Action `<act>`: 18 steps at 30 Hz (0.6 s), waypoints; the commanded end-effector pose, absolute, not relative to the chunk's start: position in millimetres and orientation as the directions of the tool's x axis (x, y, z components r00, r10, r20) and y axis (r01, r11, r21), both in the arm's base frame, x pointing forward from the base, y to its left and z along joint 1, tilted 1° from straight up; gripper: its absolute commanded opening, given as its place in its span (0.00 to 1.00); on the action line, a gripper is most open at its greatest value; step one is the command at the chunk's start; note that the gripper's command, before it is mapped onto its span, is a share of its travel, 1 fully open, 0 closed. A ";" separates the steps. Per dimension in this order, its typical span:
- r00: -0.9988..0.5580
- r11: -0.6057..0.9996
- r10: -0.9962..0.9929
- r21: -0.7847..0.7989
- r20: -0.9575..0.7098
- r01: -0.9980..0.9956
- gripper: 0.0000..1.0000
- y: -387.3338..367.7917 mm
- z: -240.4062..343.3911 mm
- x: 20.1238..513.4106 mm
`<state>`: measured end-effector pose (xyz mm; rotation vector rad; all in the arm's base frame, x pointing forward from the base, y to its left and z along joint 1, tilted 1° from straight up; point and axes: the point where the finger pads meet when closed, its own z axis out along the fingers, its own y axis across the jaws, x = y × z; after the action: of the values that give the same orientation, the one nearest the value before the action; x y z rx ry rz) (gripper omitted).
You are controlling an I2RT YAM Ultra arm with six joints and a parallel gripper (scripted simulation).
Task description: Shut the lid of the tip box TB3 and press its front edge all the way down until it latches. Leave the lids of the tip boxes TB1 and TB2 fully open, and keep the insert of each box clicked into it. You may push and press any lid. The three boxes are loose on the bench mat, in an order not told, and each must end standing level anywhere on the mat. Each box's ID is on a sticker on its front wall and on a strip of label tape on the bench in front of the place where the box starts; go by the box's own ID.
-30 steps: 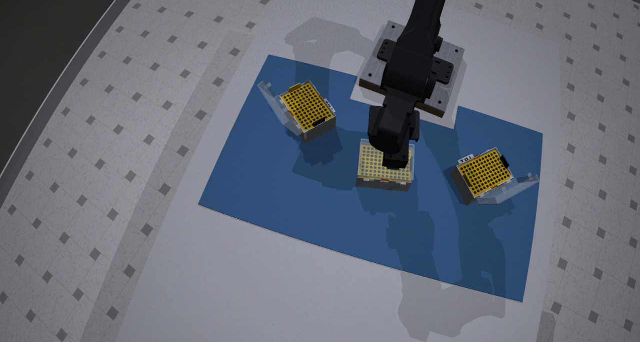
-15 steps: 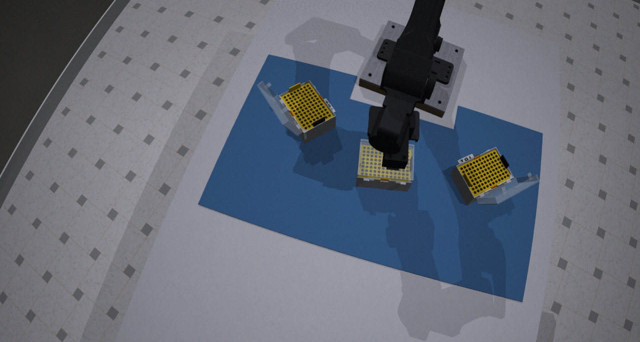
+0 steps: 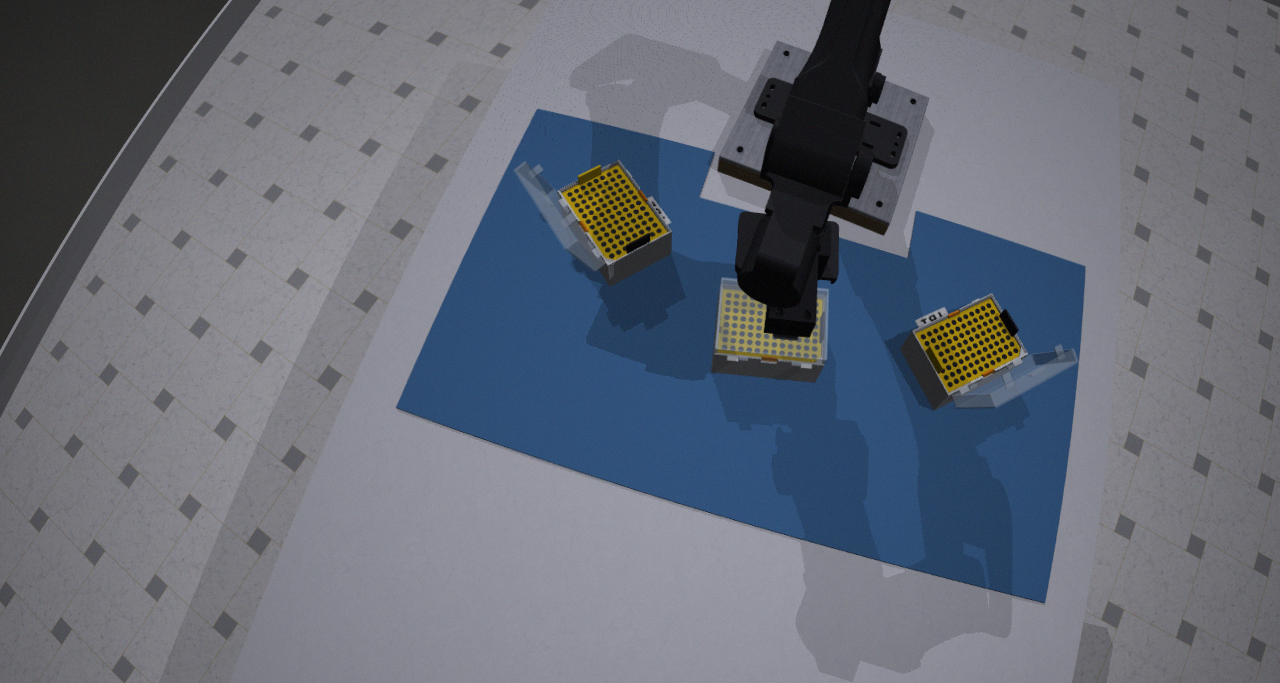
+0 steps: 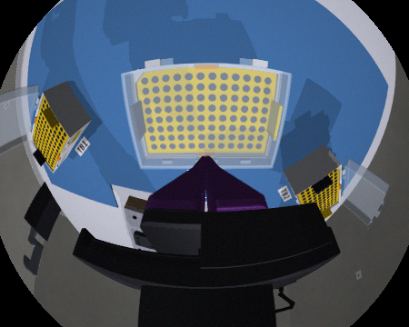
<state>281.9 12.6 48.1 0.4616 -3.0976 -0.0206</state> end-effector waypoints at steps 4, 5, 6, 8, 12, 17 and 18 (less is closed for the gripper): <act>-0.956 0.956 -0.292 0.010 -0.014 -0.292 0.00 13.2 41.8 287.3; -0.956 0.956 -0.292 0.010 -0.014 -0.292 0.00 13.2 41.5 287.3; -0.956 0.956 -0.292 0.010 -0.014 -0.292 0.00 13.2 41.1 287.3; -0.956 0.956 -0.292 0.010 -0.014 -0.292 0.00 13.2 40.5 287.3; -0.956 0.956 -0.292 0.010 -0.014 -0.292 0.00 13.2 39.1 287.3; -0.956 0.956 -0.292 0.010 -0.014 -0.292 0.00 13.3 38.8 287.3; -0.956 0.956 -0.292 0.010 -0.014 -0.292 0.00 13.3 38.8 287.3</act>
<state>281.9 12.6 48.0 0.4615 -3.0982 -0.0204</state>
